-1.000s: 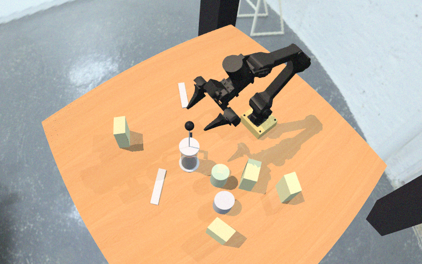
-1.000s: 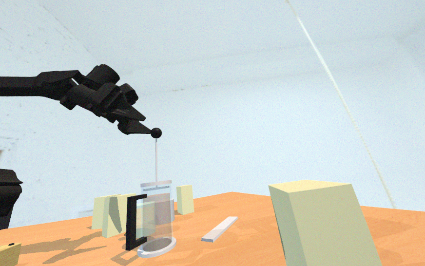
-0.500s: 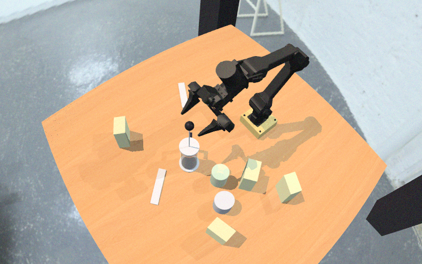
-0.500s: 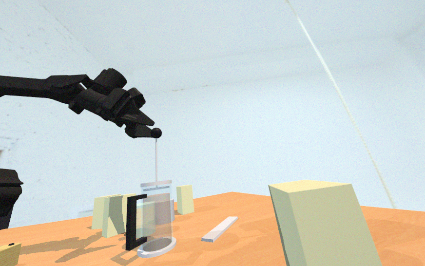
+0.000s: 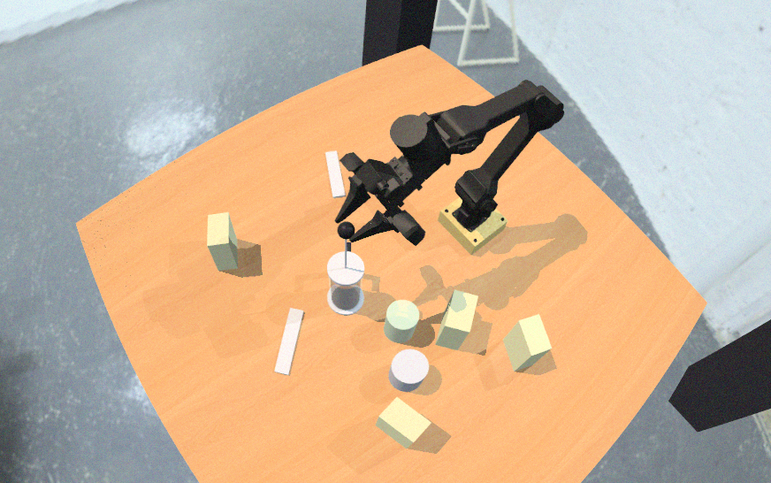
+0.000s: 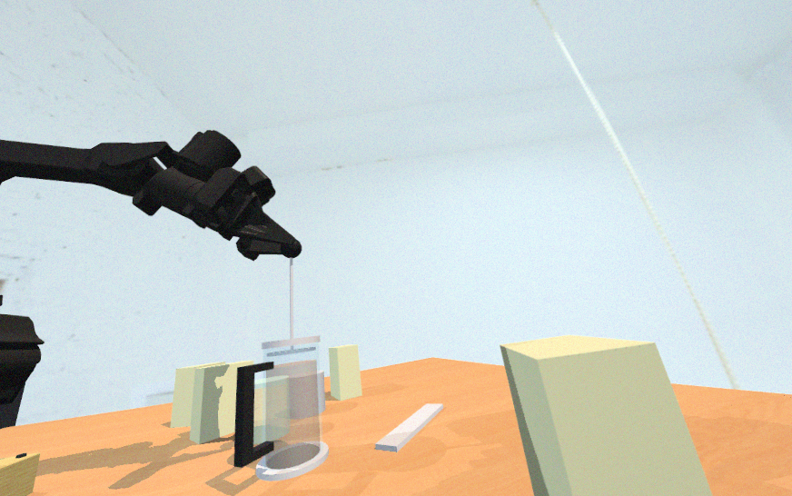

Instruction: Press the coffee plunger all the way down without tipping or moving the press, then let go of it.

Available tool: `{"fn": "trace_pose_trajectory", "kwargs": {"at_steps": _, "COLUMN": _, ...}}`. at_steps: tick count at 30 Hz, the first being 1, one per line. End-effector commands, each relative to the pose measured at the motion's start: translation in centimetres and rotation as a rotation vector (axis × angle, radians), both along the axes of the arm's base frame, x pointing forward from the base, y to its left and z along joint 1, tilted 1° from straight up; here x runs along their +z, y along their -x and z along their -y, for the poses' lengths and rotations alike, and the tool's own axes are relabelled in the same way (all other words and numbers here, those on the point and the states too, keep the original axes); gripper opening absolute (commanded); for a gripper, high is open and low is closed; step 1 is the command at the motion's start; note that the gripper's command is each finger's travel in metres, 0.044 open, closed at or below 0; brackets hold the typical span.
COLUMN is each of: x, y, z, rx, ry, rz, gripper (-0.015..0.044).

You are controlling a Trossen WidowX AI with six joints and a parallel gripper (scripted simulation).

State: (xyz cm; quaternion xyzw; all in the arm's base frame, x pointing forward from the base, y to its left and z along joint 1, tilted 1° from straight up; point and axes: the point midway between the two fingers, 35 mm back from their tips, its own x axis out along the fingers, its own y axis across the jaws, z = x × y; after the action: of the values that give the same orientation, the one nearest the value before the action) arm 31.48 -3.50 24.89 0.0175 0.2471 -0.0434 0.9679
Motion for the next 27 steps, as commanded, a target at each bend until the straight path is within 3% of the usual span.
{"fn": "trace_pose_trajectory", "kwargs": {"at_steps": 1, "x": 0.0, "y": -0.1, "z": 0.0, "rx": -0.005, "ry": -0.004, "rz": 0.002, "gripper": 0.0122}}
{"fn": "trace_pose_trajectory", "kwargs": {"at_steps": 27, "x": -2.3, "y": -0.6, "z": 0.1, "rx": -0.005, "ry": -0.004, "rz": 0.002, "gripper": 0.0122}}
